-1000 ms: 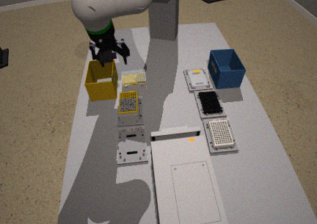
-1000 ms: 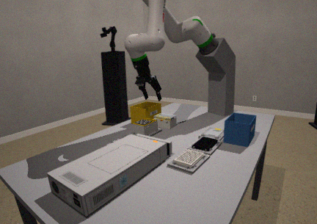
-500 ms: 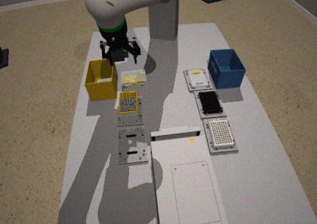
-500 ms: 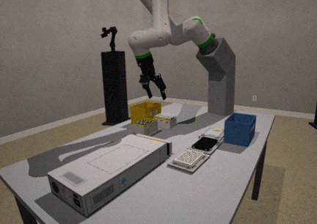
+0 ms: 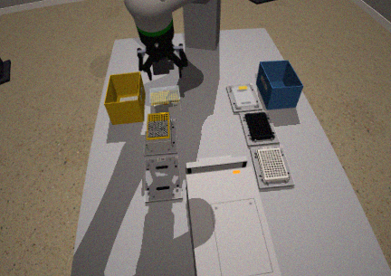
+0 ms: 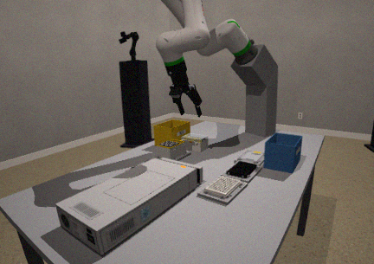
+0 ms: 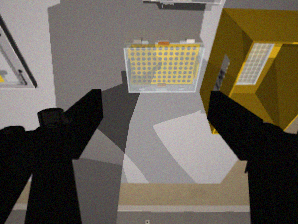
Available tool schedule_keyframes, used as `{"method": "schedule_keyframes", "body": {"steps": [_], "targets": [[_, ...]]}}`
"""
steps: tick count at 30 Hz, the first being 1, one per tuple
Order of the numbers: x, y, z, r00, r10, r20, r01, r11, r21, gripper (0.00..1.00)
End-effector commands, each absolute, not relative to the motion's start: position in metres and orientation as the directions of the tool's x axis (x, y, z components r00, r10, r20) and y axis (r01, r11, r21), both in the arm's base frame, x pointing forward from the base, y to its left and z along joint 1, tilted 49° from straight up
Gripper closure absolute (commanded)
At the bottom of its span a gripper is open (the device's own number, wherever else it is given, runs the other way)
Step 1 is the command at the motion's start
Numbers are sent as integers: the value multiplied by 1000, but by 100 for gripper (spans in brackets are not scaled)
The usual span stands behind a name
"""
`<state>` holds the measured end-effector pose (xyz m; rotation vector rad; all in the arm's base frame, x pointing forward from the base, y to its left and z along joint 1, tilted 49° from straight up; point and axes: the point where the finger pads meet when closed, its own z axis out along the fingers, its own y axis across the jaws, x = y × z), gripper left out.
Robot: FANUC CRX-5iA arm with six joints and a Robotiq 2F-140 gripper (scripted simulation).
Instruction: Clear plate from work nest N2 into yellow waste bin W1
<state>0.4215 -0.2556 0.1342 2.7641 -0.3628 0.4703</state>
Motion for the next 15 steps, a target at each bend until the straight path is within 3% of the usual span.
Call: {"method": "schedule_keyframes", "body": {"steps": [1,15], "targets": [[427,-243,138,913,-194,358,-297,-918,262,30],[444,-199,147,913,-194,358,-297,-918,261,30]]}}
